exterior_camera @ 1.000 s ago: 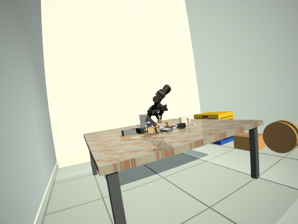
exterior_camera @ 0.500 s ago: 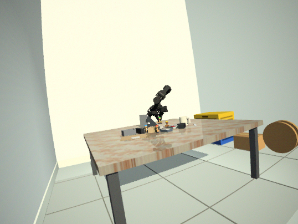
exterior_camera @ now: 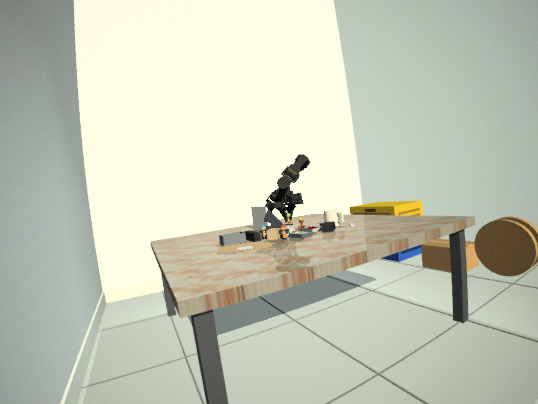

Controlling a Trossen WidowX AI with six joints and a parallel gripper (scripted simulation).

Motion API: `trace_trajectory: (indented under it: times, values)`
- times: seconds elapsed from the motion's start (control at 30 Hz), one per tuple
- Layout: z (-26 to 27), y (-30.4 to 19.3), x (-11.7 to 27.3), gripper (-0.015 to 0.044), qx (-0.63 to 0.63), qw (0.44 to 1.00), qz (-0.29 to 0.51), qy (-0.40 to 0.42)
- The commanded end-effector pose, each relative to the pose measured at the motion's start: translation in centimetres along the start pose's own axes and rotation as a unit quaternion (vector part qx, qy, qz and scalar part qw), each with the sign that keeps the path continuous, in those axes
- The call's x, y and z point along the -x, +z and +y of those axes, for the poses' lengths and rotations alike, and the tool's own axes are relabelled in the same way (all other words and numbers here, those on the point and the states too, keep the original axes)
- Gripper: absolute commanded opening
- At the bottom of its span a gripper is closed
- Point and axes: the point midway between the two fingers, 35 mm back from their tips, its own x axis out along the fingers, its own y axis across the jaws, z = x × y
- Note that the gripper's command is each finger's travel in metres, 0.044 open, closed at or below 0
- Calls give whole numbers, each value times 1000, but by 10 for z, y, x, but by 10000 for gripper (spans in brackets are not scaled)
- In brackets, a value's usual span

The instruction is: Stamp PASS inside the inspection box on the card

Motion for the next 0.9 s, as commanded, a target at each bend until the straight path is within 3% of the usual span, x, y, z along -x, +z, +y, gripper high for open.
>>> trace_trajectory:
  times: [0.0,0.87]
  values:
    - [1,-2,-6,0,-4,1000,2,5]
    - [2,-3,-24,0,-4,1000,1,6]
